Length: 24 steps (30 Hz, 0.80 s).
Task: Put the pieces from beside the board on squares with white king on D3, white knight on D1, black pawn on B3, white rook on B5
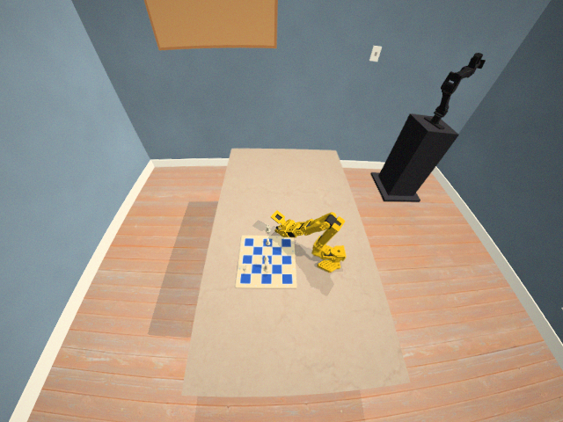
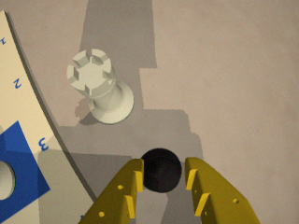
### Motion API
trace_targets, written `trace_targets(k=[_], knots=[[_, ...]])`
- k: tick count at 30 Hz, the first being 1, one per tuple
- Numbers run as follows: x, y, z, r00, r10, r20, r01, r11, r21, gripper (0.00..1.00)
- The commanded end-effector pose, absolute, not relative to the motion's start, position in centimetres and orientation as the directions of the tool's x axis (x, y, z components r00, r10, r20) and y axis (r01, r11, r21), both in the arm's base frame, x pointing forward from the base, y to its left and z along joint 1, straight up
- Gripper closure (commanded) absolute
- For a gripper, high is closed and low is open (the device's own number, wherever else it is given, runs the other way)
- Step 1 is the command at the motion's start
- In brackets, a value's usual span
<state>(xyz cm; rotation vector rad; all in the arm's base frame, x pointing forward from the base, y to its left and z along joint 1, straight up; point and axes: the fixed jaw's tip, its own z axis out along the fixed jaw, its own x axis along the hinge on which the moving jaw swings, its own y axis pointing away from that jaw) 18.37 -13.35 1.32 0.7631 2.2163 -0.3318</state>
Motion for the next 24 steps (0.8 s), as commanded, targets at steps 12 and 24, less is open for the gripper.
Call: trace_targets(k=[12, 24], knots=[[18.00, -13.26, 0.92, -0.546, 0.426, -0.721, 0.618, 0.786, -0.003, 0.98], [18.00, -13.26, 0.92, -0.546, 0.426, -0.721, 0.618, 0.786, -0.003, 1.00]])
